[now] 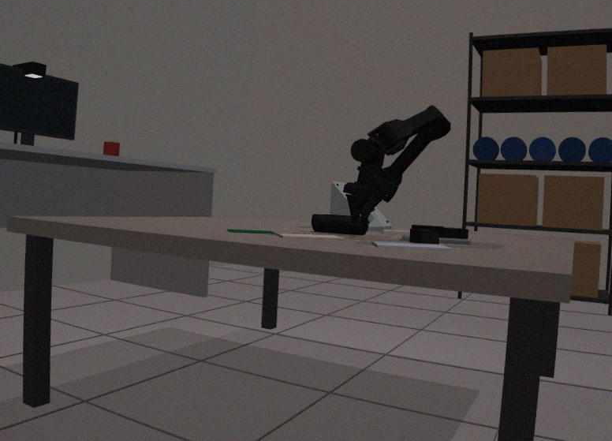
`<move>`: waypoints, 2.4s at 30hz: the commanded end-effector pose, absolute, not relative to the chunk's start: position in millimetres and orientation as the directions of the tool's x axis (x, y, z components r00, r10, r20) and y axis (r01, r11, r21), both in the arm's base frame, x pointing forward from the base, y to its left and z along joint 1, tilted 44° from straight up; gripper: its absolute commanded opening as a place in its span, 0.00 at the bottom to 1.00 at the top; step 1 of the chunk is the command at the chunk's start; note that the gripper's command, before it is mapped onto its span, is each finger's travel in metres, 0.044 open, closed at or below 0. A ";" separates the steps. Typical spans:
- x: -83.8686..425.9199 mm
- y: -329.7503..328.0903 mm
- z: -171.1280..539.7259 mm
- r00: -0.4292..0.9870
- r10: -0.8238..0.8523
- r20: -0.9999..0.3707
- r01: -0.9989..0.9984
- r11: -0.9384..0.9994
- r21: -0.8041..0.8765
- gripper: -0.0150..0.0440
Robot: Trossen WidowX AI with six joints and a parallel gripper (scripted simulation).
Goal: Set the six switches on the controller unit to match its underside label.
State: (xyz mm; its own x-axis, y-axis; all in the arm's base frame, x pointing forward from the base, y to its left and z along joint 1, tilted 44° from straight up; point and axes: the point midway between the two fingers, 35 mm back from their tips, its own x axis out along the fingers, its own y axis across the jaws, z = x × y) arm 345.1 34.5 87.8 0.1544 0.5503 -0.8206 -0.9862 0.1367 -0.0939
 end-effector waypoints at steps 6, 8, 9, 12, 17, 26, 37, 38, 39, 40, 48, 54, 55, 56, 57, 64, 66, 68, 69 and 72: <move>344.5 34.1 86.0 0.153 0.547 -0.823 -0.986 0.141 -0.089 0.81; 344.5 34.1 86.0 0.153 0.547 -0.823 -0.986 0.141 -0.089 0.81; 344.5 34.1 86.0 0.153 0.547 -0.823 -0.986 0.141 -0.089 0.81; 344.5 34.1 86.0 0.153 0.547 -0.823 -0.986 0.141 -0.089 0.81; 344.0 31.7 87.2 0.153 0.546 -0.823 -0.986 0.141 -0.089 0.81; 342.9 25.6 89.8 0.153 0.550 -0.821 -0.986 0.141 -0.089 0.82; 341.8 18.8 92.1 0.154 0.562 -0.813 -0.986 0.141 -0.089 0.82; 341.6 18.0 92.4 0.154 0.563 -0.812 -0.986 0.141 -0.089 0.82; 341.5 17.2 92.6 0.154 0.565 -0.811 -0.986 0.141 -0.089 0.82; 341.4 16.5 92.8 0.154 0.566 -0.810 -0.986 0.141 -0.089 0.82; 340.3 10.1 94.5 0.155 0.579 -0.800 -0.986 0.141 -0.089 0.82; 339.5 5.3 95.6 0.156 0.588 -0.794 -0.986 0.141 -0.089 0.82; 339.4 4.5 95.8 0.156 0.590 -0.792 -0.986 0.141 -0.089 0.82; 339.3 3.7 96.0 0.156 0.591 -0.791 -0.986 0.141 -0.089 0.82; 339.1 2.9 96.1 0.156 0.593 -0.790 -0.986 0.141 -0.089 0.82; 338.2 -2.8 97.1 0.156 0.604 -0.782 -0.986 0.141 -0.089 0.82; 338.0 -4.4 97.3 0.157 0.607 -0.779 -0.986 0.141 -0.089 0.82; 337.7 -6.0 97.5 0.157 0.610 -0.777 -0.986 0.141 -0.089 0.82; 337.6 -6.8 97.6 0.157 0.611 -0.776 -0.986 0.141 -0.088 0.82; 337.2 -9.3 97.9 0.157 0.616 -0.772 -0.986 0.141 -0.088 0.82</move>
State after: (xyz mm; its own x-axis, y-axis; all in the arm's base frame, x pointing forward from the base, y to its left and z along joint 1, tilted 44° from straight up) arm 335.7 -3.0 95.4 0.1461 0.6161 -0.7740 -0.9877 0.1351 -0.0789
